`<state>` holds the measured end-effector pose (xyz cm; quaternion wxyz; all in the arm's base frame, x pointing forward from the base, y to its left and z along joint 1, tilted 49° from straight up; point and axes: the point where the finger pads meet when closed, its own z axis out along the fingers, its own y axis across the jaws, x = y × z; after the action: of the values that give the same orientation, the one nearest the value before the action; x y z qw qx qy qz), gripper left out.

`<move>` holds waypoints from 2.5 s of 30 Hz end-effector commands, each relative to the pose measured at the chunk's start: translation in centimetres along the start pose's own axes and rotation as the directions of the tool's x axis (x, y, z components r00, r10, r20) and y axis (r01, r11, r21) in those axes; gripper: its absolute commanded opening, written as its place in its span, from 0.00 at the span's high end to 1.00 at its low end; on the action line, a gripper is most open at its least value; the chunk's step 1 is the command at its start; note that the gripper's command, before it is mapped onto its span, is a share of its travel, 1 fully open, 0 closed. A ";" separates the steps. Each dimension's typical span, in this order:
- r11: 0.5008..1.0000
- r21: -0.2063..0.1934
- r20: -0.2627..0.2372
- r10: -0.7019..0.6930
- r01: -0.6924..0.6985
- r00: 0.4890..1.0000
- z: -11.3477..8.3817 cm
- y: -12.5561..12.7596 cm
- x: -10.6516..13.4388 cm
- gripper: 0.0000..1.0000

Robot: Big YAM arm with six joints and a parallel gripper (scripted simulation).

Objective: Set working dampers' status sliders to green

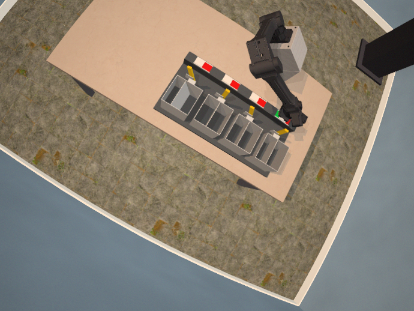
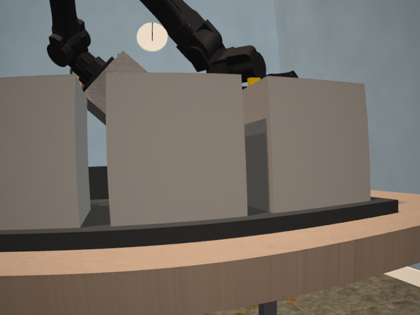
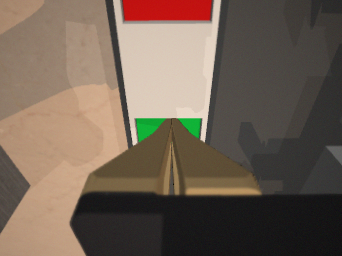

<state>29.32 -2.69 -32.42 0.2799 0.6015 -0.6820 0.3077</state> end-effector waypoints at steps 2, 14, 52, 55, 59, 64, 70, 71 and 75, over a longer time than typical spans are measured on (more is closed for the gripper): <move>1.000 0.003 0.005 -0.009 0.009 1.000 -0.1 0.1 -1.2 1.00; 1.000 0.006 0.005 -0.011 0.011 1.000 -0.2 0.1 -1.9 1.00; 1.000 0.002 0.005 -0.009 0.009 1.000 -0.1 0.0 -3.0 1.00; 1.000 0.003 0.005 -0.010 0.010 1.000 -0.1 0.0 -3.1 1.00; 1.000 0.003 0.005 -0.011 0.011 1.000 -0.1 0.0 -3.1 1.00; 1.000 0.003 0.005 -0.011 0.011 1.000 -0.1 0.1 -3.2 1.00; 1.000 0.003 0.006 -0.009 0.009 1.000 -0.1 0.0 -3.2 1.00; 1.000 0.003 0.006 -0.010 0.009 1.000 -0.1 0.0 -3.2 1.00; 1.000 0.002 0.005 -0.010 0.010 1.000 -0.1 0.0 -3.2 1.00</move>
<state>29.57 -1.30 -34.04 0.2802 0.6013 -0.6826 0.3067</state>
